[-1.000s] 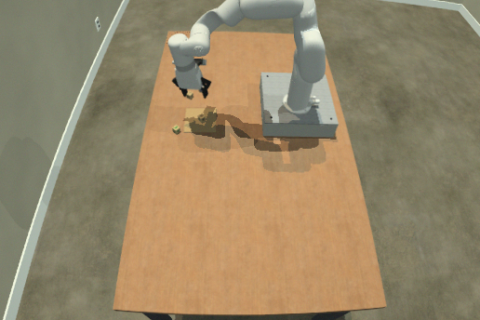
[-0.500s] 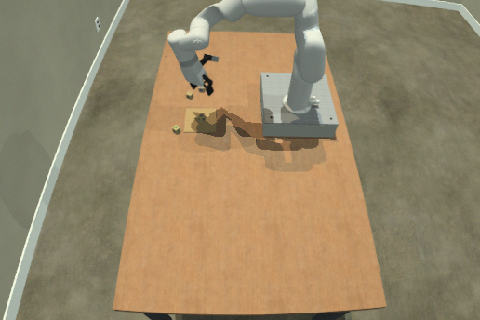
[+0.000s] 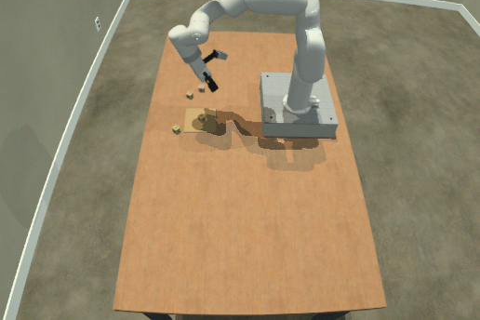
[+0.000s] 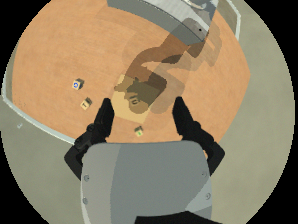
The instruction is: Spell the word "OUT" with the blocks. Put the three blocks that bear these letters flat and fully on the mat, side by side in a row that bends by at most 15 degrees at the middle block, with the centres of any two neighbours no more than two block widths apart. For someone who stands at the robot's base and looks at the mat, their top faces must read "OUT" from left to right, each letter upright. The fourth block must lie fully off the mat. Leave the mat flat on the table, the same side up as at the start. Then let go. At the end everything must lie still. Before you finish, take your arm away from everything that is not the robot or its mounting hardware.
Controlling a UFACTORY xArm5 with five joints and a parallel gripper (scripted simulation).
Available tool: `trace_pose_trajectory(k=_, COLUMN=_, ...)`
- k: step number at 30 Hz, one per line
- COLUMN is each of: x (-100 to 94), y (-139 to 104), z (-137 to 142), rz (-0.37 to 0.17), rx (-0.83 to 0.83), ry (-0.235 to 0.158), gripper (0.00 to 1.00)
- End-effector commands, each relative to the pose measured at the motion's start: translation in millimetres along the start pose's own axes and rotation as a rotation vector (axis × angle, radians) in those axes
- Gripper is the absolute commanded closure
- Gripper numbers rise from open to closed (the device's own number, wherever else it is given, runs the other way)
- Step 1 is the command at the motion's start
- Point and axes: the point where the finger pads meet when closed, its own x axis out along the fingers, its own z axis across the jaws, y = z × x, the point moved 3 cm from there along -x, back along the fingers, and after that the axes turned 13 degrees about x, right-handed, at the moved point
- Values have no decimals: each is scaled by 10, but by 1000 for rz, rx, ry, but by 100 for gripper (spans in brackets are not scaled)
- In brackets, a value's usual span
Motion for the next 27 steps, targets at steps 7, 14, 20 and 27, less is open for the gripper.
trace_pose_trajectory(k=7, x=-65, y=198, z=1, rz=64, rx=223, ry=-19, gripper=0)
trace_pose_trajectory(k=14, x=-77, y=240, z=2, rz=78, rx=268, ry=-21, gripper=0)
trace_pose_trajectory(k=20, x=-77, y=240, z=2, rz=78, rx=269, ry=-21, gripper=0)
trace_pose_trajectory(k=27, x=-77, y=240, z=2, rz=78, rx=269, ry=-21, gripper=0)
